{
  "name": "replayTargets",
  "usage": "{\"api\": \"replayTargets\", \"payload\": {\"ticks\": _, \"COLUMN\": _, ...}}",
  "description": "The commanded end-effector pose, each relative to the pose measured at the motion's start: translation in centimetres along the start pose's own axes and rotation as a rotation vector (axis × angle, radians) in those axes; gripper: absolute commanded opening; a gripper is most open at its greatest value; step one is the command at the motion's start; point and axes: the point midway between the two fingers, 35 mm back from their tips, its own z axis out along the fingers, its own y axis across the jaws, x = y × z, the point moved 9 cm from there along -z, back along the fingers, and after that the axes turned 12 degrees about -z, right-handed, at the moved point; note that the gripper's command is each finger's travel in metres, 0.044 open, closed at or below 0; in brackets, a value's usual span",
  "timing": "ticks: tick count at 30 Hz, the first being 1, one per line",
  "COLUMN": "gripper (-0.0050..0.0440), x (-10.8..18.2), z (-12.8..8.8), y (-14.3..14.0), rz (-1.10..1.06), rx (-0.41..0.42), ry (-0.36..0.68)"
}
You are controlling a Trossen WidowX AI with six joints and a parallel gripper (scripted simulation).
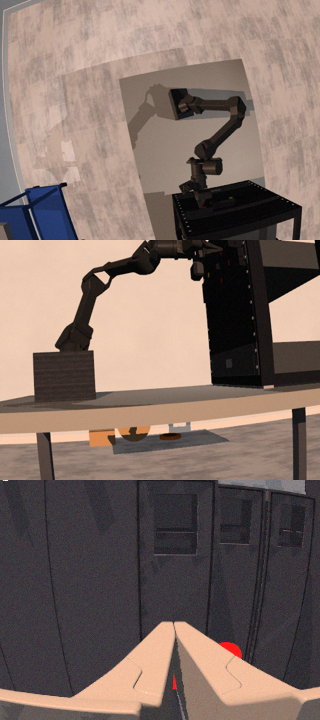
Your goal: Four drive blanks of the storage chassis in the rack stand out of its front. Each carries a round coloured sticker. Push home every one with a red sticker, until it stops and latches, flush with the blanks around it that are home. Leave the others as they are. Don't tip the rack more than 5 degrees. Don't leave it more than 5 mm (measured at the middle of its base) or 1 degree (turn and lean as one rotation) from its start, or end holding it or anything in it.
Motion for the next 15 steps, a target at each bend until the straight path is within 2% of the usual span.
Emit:
{"api": "replayTargets", "payload": {"ticks": 1, "gripper": 0.0000, "x": 0.1, "z": 0.4, "y": 0.4, "rz": -0.006, "rx": -0.013, "ry": -0.003}}
{"api": "replayTargets", "payload": {"ticks": 15, "gripper": 0.0000, "x": 0.0, "z": 1.4, "y": 0.4, "rz": -0.006, "rx": -0.013, "ry": -0.003}}
